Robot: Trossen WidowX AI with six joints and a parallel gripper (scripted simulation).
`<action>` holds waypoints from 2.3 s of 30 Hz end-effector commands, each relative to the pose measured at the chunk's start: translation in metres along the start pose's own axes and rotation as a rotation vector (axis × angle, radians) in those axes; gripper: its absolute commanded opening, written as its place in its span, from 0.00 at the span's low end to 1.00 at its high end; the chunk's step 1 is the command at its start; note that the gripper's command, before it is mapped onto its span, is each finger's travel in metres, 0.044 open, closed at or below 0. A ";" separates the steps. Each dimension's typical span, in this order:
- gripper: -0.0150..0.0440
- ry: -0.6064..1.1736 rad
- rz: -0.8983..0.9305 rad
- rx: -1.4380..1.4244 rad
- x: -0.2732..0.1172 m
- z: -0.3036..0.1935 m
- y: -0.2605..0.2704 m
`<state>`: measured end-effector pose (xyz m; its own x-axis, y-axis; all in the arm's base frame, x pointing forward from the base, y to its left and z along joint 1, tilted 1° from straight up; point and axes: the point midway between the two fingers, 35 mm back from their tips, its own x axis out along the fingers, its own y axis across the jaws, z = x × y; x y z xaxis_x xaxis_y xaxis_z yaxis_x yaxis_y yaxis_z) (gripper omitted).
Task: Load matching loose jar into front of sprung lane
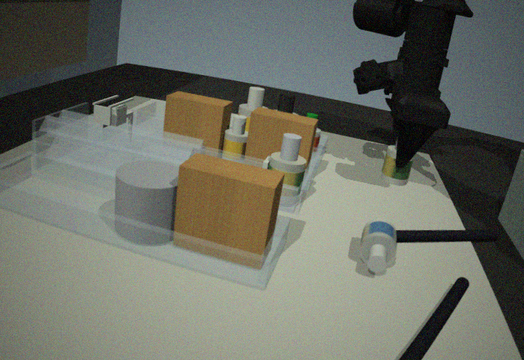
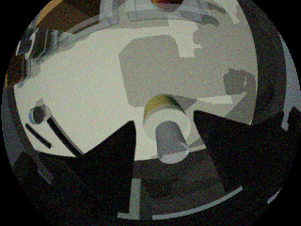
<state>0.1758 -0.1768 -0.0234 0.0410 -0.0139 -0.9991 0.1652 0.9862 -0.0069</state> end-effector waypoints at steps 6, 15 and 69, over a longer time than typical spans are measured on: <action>0.50 0.006 -0.002 0.004 0.001 -0.001 0.000; 0.25 0.006 -0.003 0.004 -0.034 0.004 -0.005; 0.25 -0.001 0.010 0.058 -0.057 0.092 0.146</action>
<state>0.2828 -0.0552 0.0398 0.0460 0.0027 -0.9989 0.2117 0.9772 0.0124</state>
